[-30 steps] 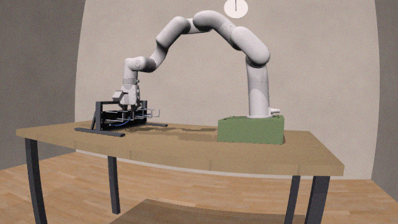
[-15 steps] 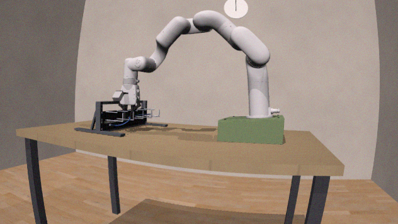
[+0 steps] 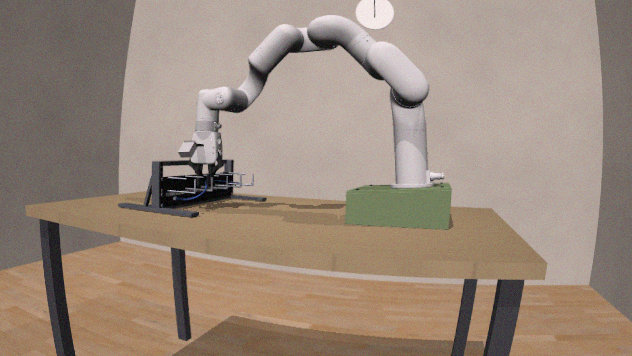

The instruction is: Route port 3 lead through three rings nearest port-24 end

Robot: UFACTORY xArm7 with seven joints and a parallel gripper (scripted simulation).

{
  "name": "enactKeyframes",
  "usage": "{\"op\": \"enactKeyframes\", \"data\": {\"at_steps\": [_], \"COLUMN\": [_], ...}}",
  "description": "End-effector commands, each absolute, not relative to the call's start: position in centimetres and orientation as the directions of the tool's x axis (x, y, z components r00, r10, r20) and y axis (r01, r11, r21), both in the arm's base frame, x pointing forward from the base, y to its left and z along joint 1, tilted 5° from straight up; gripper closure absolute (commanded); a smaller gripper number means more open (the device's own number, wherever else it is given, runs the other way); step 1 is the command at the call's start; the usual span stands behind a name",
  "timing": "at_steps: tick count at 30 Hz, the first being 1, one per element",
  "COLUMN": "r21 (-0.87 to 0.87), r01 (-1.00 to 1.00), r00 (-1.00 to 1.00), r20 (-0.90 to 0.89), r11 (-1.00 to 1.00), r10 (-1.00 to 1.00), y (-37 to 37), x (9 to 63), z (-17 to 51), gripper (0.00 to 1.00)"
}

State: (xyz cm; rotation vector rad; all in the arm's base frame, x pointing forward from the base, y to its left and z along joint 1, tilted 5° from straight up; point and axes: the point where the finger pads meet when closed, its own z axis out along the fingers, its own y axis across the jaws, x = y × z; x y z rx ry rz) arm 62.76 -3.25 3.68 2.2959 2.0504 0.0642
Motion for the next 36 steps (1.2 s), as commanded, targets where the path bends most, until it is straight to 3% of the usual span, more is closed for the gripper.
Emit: {"op": "enactKeyframes", "data": {"at_steps": [1, 35, 36], "r21": [0.081, 0.081, 0.081], "r01": [0.99, 0.99, 0.99], "r00": [0.113, 0.113, 0.113], "r20": [-0.01, -0.01, -0.01], "r11": [-0.112, -0.112, -0.112], "r10": [0.994, 0.994, 0.994], "y": [-3.2, -3.1, -3.1], "x": [62.9, 62.3, 62.3], "z": [4.9, 12.0, 12.0], "gripper": [0.67, 0.67, 1.0]}}
